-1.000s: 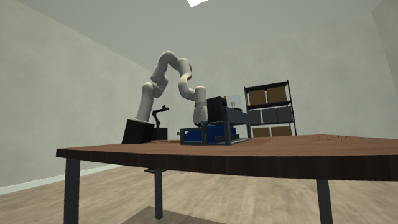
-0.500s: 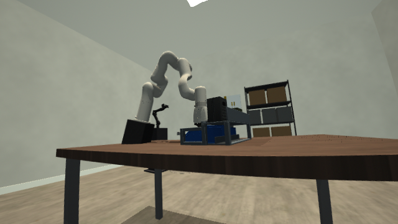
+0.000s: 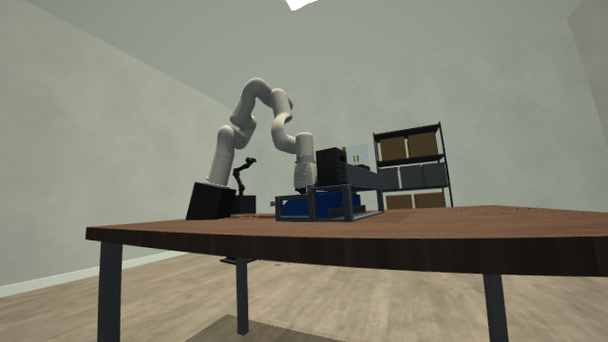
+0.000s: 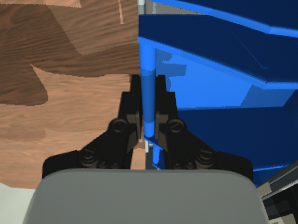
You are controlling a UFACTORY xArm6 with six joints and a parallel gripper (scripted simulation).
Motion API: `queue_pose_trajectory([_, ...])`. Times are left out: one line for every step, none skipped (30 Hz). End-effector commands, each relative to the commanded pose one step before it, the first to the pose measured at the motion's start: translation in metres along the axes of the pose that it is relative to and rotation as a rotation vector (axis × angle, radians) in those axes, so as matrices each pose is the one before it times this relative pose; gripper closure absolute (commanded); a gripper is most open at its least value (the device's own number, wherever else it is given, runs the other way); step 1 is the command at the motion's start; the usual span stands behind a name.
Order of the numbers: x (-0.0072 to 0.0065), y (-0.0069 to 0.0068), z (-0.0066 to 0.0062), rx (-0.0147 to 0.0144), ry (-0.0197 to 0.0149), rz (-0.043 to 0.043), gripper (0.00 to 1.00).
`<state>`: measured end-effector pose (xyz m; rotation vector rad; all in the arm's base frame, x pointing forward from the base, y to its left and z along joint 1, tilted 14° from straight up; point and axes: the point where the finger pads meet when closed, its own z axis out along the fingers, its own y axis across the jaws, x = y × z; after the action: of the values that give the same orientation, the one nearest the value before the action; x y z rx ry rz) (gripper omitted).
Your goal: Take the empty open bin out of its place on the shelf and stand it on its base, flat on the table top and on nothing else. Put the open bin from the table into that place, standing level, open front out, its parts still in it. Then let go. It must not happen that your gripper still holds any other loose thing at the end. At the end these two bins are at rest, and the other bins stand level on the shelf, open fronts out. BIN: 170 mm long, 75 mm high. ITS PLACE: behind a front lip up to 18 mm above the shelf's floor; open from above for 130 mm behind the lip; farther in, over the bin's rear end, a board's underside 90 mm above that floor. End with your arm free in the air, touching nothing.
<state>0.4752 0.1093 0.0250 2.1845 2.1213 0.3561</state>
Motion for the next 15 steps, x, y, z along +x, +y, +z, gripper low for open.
queue_pose_trajectory([0.00043, -0.00274, -0.00113, -0.00375, 0.00106, -0.00013, 1.0])
queue_pose_trajectory([0.0, -0.0021, 0.0, 0.0, 0.0, 0.0, 1.0])
queue_pose_trajectory([0.0, -0.00228, 0.0, 0.0, 0.00001, 0.0, 1.0])
queue_pose_trajectory([-0.00001, -0.00246, 0.0, 0.0, -0.00001, 0.0, 1.0])
queue_pose_trajectory([0.00001, -0.00265, 0.0, 0.0, 0.00001, 0.0, 1.0])
queue_pose_trajectory([0.0, -0.00283, 0.0, 0.0, 0.0, 0.0, 1.0])
queue_pose_trajectory([0.0, -0.00302, 0.0, 0.0, 0.0, 0.0, 1.0])
queue_pose_trajectory([0.0, -0.00321, 0.0, 0.0, 0.00001, 0.0, 1.0])
queue_pose_trajectory([0.0, -0.0034, 0.0, 0.0, -0.00001, 0.0, 1.0])
queue_pose_trajectory([0.0, -0.00359, 0.0, 0.0, 0.0, 0.0, 1.0])
queue_pose_trajectory([0.00001, -0.00378, 0.0, 0.0, 0.00001, 0.0, 1.0])
queue_pose_trajectory([0.0, -0.00397, 0.0, 0.0, 0.0, 0.0, 1.0])
queue_pose_trajectory([0.0, -0.00416, 0.0, 0.0, 0.0, 0.0, 1.0])
queue_pose_trajectory([0.0, -0.00435, 0.0, 0.0, 0.0, 0.0, 1.0])
queue_pose_trajectory([0.0, -0.00454, 0.0, 0.0, 0.0, 0.0, 1.0])
